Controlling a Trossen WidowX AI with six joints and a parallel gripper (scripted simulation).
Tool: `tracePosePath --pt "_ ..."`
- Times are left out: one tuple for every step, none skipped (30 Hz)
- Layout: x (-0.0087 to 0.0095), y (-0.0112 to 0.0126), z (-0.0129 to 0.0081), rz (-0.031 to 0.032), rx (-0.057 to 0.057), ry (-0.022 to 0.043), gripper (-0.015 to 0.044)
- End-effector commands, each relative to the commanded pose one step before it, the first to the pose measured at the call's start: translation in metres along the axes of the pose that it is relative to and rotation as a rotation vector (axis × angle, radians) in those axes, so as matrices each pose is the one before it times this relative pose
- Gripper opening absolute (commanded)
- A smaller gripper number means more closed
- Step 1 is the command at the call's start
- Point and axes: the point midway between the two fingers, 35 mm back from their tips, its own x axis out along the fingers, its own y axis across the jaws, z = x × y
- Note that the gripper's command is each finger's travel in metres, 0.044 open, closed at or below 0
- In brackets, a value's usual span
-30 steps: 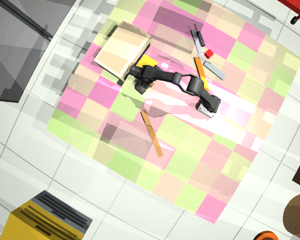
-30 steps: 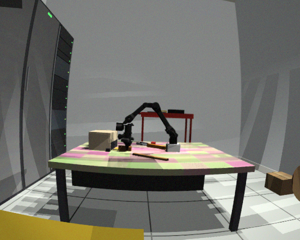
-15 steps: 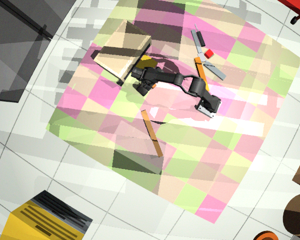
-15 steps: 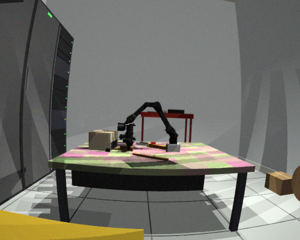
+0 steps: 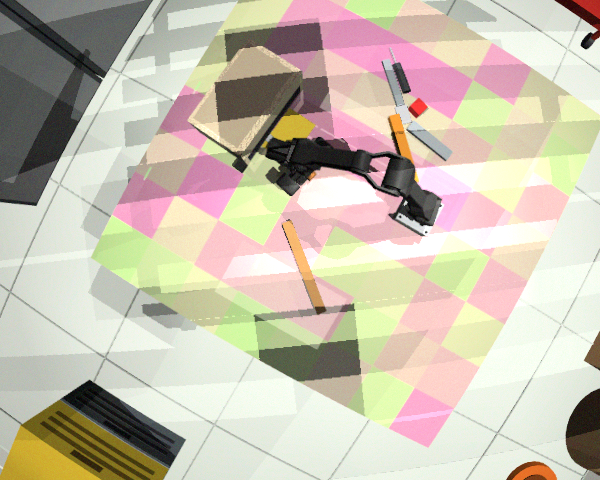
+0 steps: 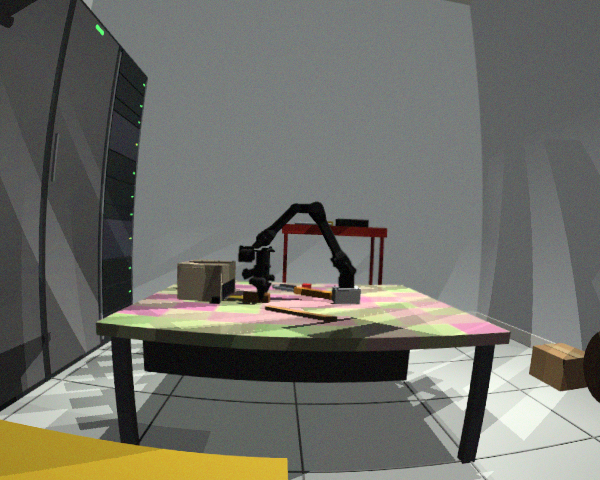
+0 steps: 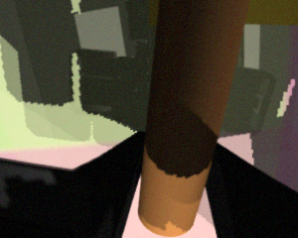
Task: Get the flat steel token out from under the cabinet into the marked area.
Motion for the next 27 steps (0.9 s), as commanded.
tracePosePath --pt "0.00098 0.00022 -0.00605 -0.00203 0.0019 0.00077 0.0" --pt "0.00002 0.00002 -0.00103 0.0 0.0 0.00009 0.0" --pt "0.00002 0.00002 -0.00108 0.0 0.0 0.0001 0.0" --pt "0.00002 0.00002 -0.00109 0.0 0.0 0.0001 0.0" --pt "0.00002 0.00002 -0.00108 0.0 0.0 0.0001 0.0" --pt "0.00002 0.00002 -0.00108 0.0 0.0 0.0001 0.0" --pt "0.00002 0.00002 -0.00108 0.0 0.0 0.0001 0.0" --pt "0.00002 0.00002 -0.00108 0.0 0.0 0.0001 0.0" --pt "0.00002 0.00002 -0.00108 0.0 0.0 0.0001 0.0" --pt "0.00002 0.00001 -0.00108 0.0 0.0 0.0001 0.0" --pt "0.00002 0.00001 -0.00108 0.0 0.0 0.0001 0.0" --pt "0.00002 0.00002 -0.00108 0.0 0.0 0.0001 0.0" --pt "0.00002 0.00001 -0.00108 0.0 0.0 0.0001 0.0" --pt "0.00002 0.00001 -0.00108 0.0 0.0 0.0001 0.0" --pt "0.00002 0.00001 -0.00108 0.0 0.0 0.0001 0.0" --pt "0.00002 0.00001 -0.00108 0.0 0.0 0.0001 0.0" --pt "0.00002 0.00002 -0.00108 0.0 0.0 0.0001 0.0" --pt "0.00002 0.00002 -0.00108 0.0 0.0 0.0001 0.0" --pt "0.00002 0.00002 -0.00108 0.0 0.0 0.0001 0.0" --pt "0.00002 0.00002 -0.00108 0.0 0.0 0.0001 0.0" --pt "0.00002 0.00002 -0.00114 0.0 0.0 0.0001 0.0" --pt "0.00002 0.00002 -0.00114 0.0 0.0 0.0001 0.0" --pt "0.00002 0.00002 -0.00114 0.0 0.0 0.0001 0.0" --pt "0.00002 0.00002 -0.00114 0.0 0.0 0.0001 0.0" --pt "0.00002 0.00002 -0.00114 0.0 0.0 0.0001 0.0" --pt "0.00002 0.00002 -0.00114 0.0 0.0 0.0001 0.0" --pt "0.00002 0.00002 -0.00114 0.0 0.0 0.0001 0.0"
